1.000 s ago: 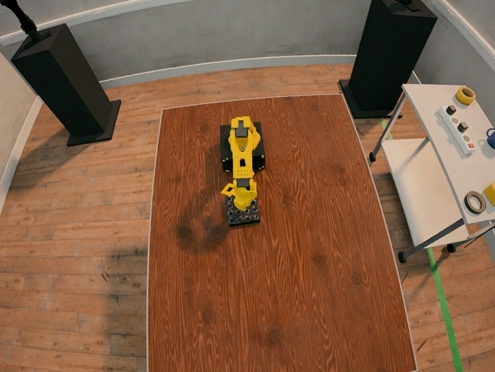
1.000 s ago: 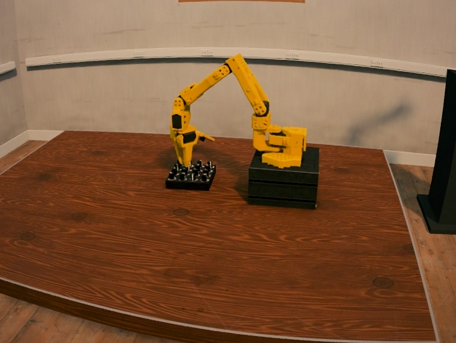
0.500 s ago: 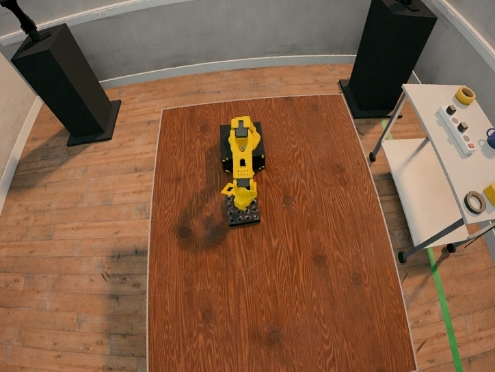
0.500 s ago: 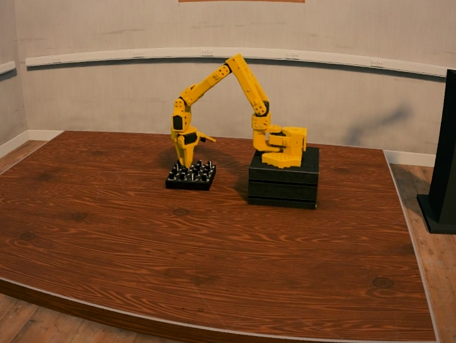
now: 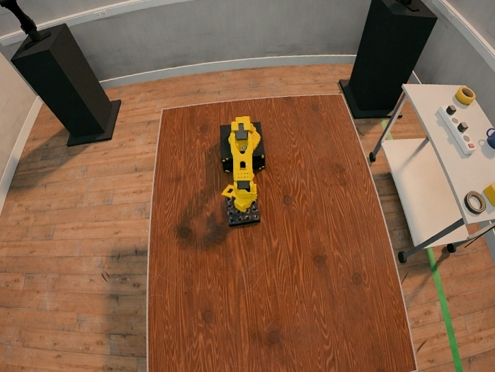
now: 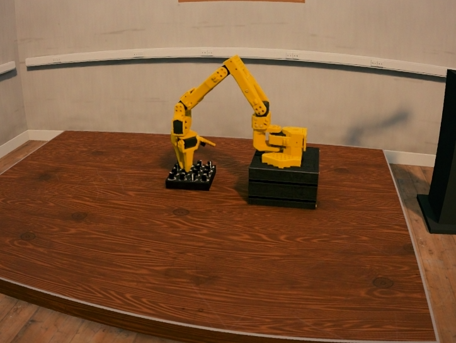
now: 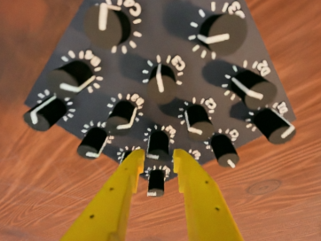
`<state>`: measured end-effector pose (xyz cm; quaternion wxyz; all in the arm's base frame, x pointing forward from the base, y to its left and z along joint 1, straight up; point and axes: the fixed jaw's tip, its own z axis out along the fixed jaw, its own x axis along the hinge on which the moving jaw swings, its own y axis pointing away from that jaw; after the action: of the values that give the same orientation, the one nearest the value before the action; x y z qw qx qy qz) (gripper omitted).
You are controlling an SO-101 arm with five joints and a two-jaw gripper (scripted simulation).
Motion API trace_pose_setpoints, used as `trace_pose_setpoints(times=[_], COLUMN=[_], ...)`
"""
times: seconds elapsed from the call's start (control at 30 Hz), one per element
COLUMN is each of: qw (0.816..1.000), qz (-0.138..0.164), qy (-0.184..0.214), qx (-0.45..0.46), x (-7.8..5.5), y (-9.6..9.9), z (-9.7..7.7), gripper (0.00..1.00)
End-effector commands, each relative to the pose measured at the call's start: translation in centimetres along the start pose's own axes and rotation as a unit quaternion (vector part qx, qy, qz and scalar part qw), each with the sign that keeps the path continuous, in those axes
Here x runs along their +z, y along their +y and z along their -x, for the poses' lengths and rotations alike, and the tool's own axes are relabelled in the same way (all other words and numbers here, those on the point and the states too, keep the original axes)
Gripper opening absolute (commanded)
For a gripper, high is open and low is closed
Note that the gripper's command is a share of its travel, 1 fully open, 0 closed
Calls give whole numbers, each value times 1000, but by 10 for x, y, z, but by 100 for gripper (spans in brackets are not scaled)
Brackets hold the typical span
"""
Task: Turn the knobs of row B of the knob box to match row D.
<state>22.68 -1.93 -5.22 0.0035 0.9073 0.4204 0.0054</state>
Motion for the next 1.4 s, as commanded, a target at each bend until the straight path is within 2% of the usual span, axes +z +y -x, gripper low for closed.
trace_pose_setpoints(times=[0.0,0.27,1.37], qw=[1000,1000,1000], qz=[-6,-6,-6], qy=[-4,-4,-4], qx=[-3,-3,-3], x=[8,13,11], y=[-3,-3,0], z=[3,3,1], gripper=[10,10,10])
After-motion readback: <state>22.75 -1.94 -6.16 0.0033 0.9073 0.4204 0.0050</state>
